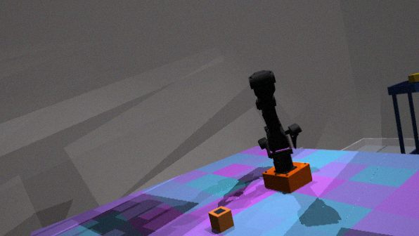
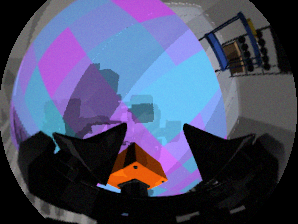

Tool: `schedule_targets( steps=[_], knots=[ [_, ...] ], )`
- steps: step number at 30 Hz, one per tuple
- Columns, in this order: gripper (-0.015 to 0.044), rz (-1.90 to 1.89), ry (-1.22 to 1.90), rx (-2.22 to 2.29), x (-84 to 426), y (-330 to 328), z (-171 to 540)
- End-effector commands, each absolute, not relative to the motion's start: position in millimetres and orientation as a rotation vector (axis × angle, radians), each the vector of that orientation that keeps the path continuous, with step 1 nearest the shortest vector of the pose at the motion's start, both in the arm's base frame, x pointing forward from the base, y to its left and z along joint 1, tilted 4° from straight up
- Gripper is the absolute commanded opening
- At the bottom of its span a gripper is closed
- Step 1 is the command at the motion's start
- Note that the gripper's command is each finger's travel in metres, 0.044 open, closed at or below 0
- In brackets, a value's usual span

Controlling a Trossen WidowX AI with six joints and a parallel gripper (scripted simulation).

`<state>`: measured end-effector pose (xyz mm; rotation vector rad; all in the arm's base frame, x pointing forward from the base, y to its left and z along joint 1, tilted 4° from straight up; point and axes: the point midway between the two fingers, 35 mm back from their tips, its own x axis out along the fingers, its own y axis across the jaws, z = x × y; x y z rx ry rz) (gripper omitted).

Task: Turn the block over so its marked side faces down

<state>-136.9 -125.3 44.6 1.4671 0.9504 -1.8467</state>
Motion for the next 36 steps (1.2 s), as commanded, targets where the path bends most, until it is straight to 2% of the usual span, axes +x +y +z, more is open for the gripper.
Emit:
schedule_targets(
  steps=[1, 2, 10, 20, 28, 36],
  knots=[
    [0.0426, -1.841, 0.954, 1.462, -136.1, -126.8, 44.9],
    [0.044, -1.824, 0.965, 1.446, -133.7, -131.4, 46.0],
    [0.044, -1.541, 1.121, 1.194, -77.8, -195.4, 62.4],
    [0.044, -1.169, 1.271, 0.886, 34.9, -235.8, 79.0],
    [0.044, -0.882, 1.349, 0.645, 136.2, -221.1, 90.1],
    [0.044, -0.567, 1.382, 0.403, 233.3, -162.6, 101.3]
  ],
)
